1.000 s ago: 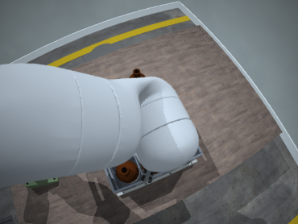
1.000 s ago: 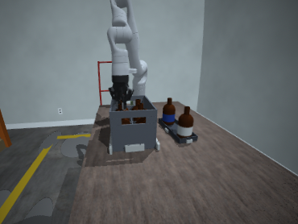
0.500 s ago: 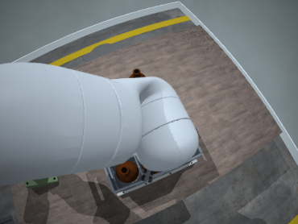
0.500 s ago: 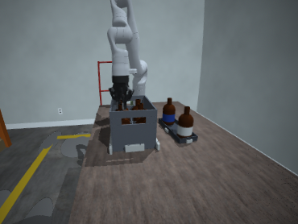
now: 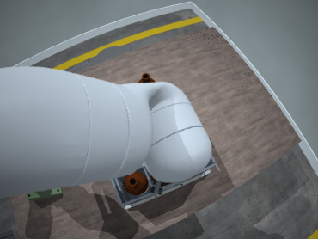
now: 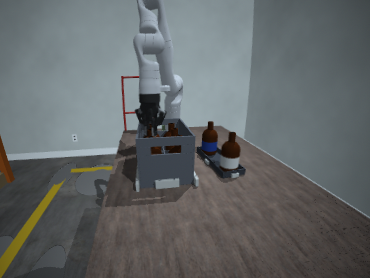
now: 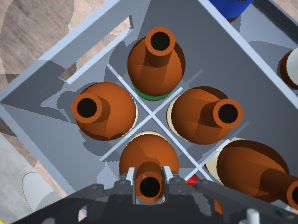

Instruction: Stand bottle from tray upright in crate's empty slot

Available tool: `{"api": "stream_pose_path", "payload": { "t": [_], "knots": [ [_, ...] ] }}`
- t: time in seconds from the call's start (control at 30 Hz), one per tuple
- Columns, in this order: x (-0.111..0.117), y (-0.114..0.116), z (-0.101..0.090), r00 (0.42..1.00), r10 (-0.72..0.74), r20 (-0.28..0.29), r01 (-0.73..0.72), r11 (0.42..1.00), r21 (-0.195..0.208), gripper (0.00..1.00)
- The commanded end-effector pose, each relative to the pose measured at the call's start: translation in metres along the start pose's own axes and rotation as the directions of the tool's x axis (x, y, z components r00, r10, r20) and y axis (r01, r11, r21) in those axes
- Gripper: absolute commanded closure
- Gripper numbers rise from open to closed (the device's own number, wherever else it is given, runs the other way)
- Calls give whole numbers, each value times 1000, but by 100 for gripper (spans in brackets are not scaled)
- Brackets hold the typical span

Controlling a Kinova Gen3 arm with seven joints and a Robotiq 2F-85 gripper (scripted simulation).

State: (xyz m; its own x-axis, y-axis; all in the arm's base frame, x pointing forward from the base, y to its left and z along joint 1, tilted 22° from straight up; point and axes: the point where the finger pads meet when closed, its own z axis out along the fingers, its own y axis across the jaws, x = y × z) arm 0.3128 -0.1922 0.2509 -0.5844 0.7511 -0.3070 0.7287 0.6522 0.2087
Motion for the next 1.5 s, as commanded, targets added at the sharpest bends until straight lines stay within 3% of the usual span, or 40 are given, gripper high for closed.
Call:
{"api": "stream_pose_path", "payload": {
  "t": [0.0, 0.63, 0.67, 1.47],
  "knots": [
    [0, 0, 0, 1000, 0, 1, 0, 1000, 0, 100],
    [0, 0, 0, 1000, 0, 1, 0, 1000, 0, 100],
    [0, 0, 0, 1000, 0, 1, 0, 1000, 0, 36],
    [0, 0, 0, 1000, 0, 1, 0, 1000, 0, 36]
  ]
}}
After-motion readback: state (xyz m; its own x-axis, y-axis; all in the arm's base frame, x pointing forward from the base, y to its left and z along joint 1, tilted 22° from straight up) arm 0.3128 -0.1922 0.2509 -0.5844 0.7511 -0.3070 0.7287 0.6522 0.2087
